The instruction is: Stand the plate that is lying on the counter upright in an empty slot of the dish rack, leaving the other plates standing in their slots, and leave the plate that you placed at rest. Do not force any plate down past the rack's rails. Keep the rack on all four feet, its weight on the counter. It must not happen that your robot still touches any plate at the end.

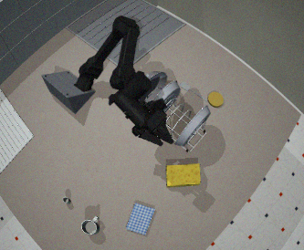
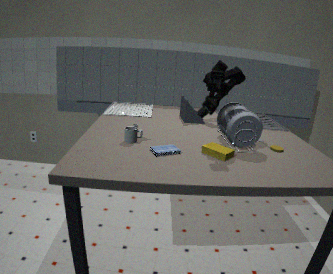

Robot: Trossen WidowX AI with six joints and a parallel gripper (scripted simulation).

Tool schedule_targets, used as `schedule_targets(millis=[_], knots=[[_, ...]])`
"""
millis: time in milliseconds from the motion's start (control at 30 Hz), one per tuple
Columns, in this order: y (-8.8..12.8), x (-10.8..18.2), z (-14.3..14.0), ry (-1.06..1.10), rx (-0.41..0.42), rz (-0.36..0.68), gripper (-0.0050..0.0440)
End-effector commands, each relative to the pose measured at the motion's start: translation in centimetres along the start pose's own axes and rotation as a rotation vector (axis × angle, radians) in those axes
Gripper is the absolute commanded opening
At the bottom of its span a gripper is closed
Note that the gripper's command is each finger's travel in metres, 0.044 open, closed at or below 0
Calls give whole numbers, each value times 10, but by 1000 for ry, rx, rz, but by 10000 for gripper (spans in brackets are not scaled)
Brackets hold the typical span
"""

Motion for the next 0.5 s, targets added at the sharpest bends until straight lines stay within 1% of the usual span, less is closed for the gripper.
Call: schedule_targets(millis=[0,267,333,400,467], knots=[[0,8,2,-7,-3,2,440],[1,11,1,-8,-4,1,440],[5,13,-14,-7,-6,2,440],[12,15,-38,-6,-8,3,440],[20,15,-60,17,7,-4,440]])
Point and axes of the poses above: the point midway between the two fingers, 35 mm back from their tips, its own y axis back along the fingers, its own z axis across the jaws, x = y × z, the point moved 6 cm from there along y, back along the fingers, and after that the axes turned 2 degrees about y, right-handed, at the moved point
